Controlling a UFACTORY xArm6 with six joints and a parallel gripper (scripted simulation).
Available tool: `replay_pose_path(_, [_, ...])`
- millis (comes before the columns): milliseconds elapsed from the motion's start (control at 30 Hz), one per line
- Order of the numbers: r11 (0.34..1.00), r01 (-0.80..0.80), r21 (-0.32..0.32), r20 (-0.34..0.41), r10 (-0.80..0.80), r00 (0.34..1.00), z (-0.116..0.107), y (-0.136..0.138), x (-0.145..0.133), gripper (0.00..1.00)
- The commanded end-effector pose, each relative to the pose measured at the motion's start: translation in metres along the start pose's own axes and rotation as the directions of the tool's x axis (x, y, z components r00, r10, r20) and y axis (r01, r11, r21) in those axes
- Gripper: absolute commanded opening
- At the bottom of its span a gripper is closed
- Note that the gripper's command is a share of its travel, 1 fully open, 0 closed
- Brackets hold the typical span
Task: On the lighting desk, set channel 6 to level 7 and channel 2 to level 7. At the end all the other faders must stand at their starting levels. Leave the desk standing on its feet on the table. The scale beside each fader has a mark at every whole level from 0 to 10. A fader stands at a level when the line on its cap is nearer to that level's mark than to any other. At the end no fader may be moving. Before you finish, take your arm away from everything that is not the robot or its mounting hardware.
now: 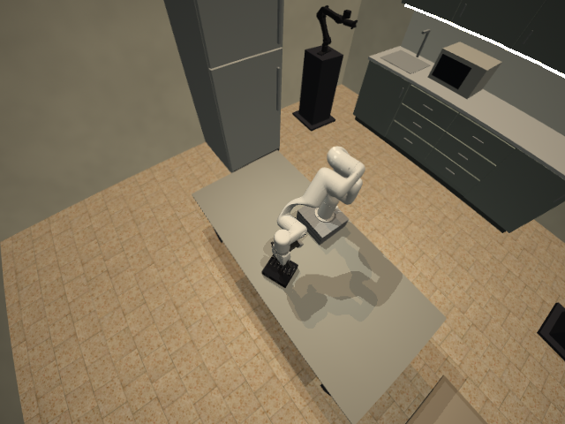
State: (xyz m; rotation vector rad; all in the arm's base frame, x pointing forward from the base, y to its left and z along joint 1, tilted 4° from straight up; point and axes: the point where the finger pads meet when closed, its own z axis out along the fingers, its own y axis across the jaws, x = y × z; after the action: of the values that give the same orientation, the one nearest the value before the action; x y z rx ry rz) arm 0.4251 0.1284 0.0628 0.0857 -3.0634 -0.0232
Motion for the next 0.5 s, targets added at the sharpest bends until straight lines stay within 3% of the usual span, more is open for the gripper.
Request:
replay_pose_path(0, [1.0,-0.013,-0.002,0.006,0.013,1.0,-0.002,0.0,-0.001,1.0])
replay_pose_path(133, [0.998,-0.06,-0.007,0.012,0.06,0.998,-0.004,0.0,0.0,1.0])
replay_pose_path(300, [0.973,-0.229,-0.029,0.029,0.23,0.973,-0.01,-0.001,0.003,1.0])
replay_pose_path(467, [0.863,-0.499,-0.076,0.041,0.503,0.863,-0.021,-0.003,0.01,1.0])
